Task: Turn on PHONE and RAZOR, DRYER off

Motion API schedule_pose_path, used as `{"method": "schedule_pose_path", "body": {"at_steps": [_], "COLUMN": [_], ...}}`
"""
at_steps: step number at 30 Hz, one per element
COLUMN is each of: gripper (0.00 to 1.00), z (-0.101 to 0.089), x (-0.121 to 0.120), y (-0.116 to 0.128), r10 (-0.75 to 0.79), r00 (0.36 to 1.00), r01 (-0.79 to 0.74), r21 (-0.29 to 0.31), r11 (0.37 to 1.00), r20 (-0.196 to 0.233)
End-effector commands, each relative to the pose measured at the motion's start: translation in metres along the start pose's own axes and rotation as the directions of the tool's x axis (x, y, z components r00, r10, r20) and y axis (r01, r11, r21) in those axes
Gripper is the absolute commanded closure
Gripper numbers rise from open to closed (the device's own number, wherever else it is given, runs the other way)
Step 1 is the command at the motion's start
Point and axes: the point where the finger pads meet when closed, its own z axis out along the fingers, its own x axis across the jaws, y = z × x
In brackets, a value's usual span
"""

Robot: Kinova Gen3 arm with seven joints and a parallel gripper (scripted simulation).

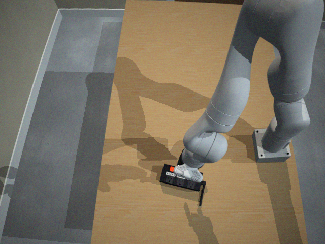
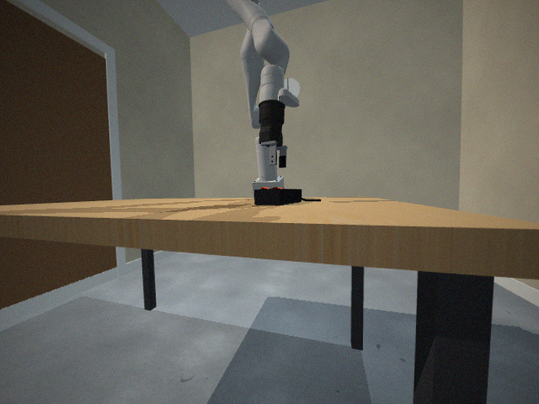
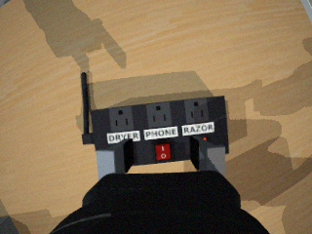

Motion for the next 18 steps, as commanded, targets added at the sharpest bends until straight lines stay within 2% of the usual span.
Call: {"method": "schedule_pose_path", "body": {"at_steps": [1, 11, 18], "gripper": [0.0, 0.0, 0.0], "z": [-0.011, -0.046, -0.054], "x": [0.006, -0.005, -0.009], "y": [-0.006, -0.029, -0.034], "r10": [-0.031, -0.224, -0.263], "r00": [1.0, 0.974, 0.964], "r01": [0.031, 0.224, 0.262], "r21": [0.006, 0.023, 0.03], "r11": [1.0, 0.974, 0.965], "r20": [-0.004, 0.024, 0.031]}}
